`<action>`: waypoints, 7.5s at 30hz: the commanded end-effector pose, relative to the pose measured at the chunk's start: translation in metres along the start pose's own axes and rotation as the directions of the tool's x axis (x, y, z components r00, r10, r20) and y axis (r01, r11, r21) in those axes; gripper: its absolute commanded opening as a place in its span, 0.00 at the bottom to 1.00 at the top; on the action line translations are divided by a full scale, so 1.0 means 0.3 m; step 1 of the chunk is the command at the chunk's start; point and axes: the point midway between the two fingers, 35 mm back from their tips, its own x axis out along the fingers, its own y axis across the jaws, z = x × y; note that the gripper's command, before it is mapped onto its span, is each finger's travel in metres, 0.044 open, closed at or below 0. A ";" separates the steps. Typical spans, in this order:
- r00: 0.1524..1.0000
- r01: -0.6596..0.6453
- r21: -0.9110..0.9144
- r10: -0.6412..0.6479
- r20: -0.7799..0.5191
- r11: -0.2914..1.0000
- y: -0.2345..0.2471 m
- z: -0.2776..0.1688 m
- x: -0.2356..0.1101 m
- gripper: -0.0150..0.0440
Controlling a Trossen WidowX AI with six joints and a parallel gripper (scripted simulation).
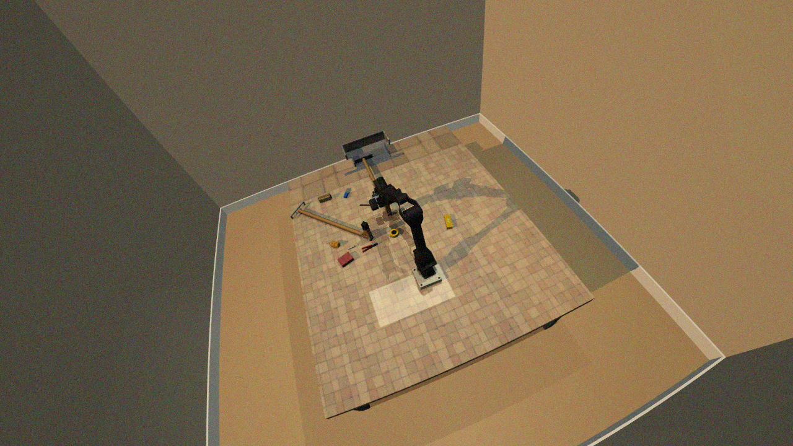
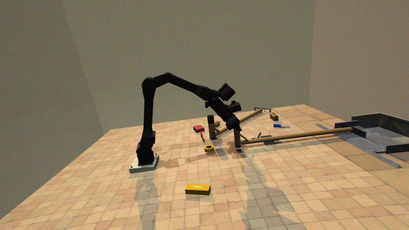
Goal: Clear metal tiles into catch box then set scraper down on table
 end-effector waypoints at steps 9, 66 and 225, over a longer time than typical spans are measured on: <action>1.000 -0.001 0.002 0.000 0.027 1.000 0.003 -0.027 -0.060 0.25; 1.000 -0.002 0.001 0.002 0.030 1.000 -0.013 -0.296 -0.204 0.25; 0.999 0.019 0.020 -0.020 0.032 1.000 -0.176 0.122 0.100 0.25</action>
